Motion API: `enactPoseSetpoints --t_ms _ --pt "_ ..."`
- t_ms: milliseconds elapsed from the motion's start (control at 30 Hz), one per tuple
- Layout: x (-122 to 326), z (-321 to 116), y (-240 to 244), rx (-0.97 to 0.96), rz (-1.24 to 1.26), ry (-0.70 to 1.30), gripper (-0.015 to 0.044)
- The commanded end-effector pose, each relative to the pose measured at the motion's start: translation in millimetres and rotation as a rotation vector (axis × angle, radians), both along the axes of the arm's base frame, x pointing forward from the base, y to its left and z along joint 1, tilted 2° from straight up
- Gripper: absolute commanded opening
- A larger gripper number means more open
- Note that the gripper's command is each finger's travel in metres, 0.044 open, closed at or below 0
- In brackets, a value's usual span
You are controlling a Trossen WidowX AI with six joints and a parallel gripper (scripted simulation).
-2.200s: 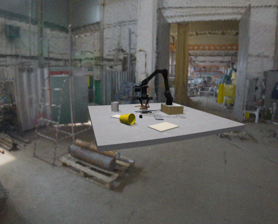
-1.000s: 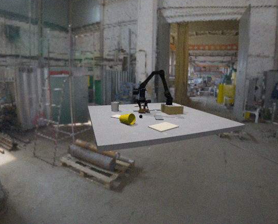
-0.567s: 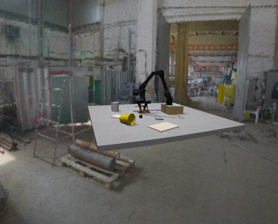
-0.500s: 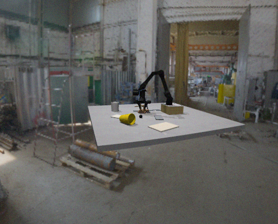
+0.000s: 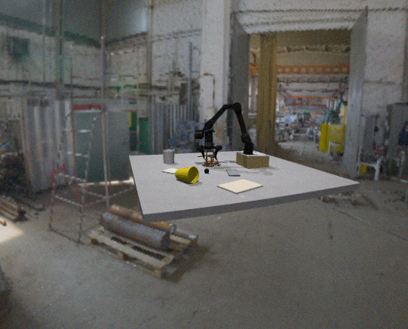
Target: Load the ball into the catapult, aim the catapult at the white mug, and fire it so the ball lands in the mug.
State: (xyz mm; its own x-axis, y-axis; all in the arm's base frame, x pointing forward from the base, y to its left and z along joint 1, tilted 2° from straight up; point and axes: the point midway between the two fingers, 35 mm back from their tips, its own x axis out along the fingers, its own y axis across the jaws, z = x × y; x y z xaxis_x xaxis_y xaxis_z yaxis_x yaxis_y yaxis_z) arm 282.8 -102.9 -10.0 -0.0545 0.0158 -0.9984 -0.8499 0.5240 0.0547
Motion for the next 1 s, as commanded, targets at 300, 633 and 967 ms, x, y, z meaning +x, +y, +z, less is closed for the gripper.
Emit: enactPoseSetpoints --t_ms 300,633,967 --pt "9.9 70.6 -2.9 -0.017 0.002 -0.048 0.044" --pt "4.0 32.8 -0.6 -0.024 -0.008 -0.045 0.044" --pt "4.6 22.5 -0.9 -0.024 -0.008 -0.045 0.044"
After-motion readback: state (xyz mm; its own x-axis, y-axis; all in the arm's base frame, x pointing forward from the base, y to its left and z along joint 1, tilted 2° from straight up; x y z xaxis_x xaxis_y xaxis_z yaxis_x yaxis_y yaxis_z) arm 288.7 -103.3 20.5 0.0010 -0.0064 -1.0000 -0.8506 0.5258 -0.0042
